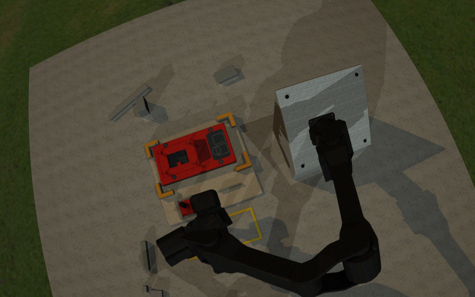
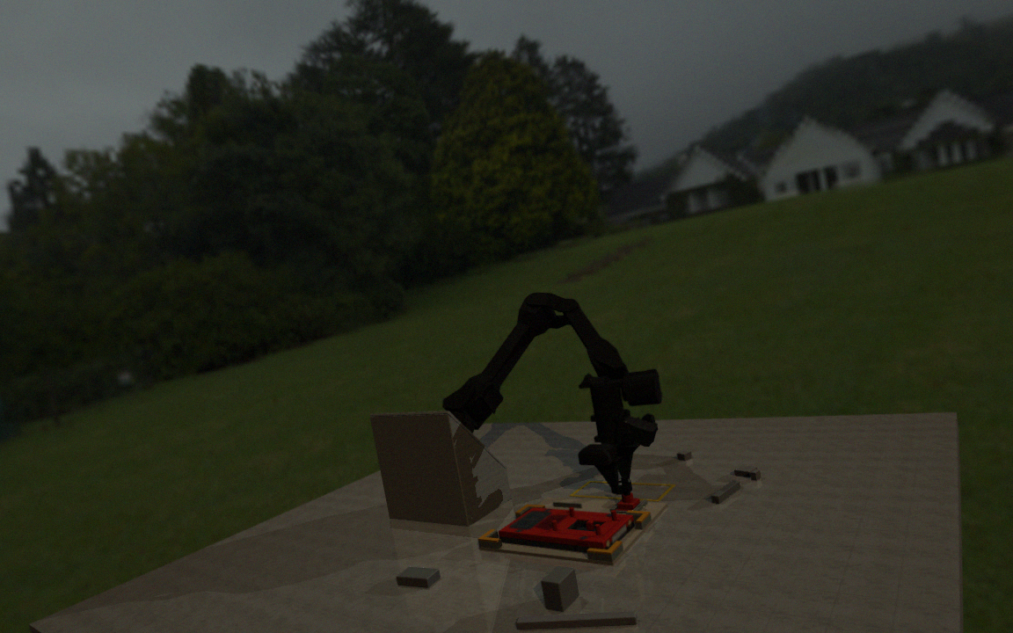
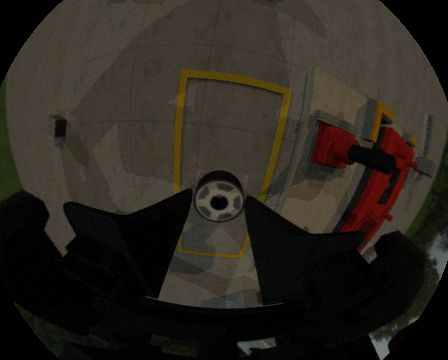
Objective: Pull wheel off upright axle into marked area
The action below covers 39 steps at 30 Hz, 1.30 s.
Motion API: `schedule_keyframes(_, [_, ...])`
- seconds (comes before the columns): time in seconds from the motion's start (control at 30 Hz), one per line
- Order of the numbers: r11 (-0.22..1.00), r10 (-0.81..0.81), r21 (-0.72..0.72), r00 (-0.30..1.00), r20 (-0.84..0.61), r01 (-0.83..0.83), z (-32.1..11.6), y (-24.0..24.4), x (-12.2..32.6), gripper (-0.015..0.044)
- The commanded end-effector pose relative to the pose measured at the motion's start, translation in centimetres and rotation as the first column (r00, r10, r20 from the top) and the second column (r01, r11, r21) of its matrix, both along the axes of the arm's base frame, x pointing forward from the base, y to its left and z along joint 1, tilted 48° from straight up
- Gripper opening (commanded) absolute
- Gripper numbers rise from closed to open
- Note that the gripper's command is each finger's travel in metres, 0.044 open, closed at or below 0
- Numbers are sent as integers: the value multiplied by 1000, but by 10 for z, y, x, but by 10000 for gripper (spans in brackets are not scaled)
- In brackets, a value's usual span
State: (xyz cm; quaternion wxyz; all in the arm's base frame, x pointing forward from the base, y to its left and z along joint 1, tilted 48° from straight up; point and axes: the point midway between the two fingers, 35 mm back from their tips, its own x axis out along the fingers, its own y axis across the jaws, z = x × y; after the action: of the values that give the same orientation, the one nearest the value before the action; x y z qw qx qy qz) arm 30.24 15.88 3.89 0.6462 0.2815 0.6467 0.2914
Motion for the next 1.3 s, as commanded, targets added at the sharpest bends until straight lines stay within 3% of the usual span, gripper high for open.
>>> schedule_keyframes(0.0, [1000,2,-1,1000,2,-2,3,-3,1,300])
schedule_keyframes(0.33, [1000,-5,-4,1000,-2,5,40,-45,1,300])
schedule_keyframes(0.53, [1000,-11,-20,1000,-4,11,37,-80,-37,440])
schedule_keyframes(0.7, [1000,-5,-9,1000,-7,5,41,-105,-78,440])
schedule_keyframes(1.27, [1000,-5,-8,1000,-7,5,42,-106,-80,440])
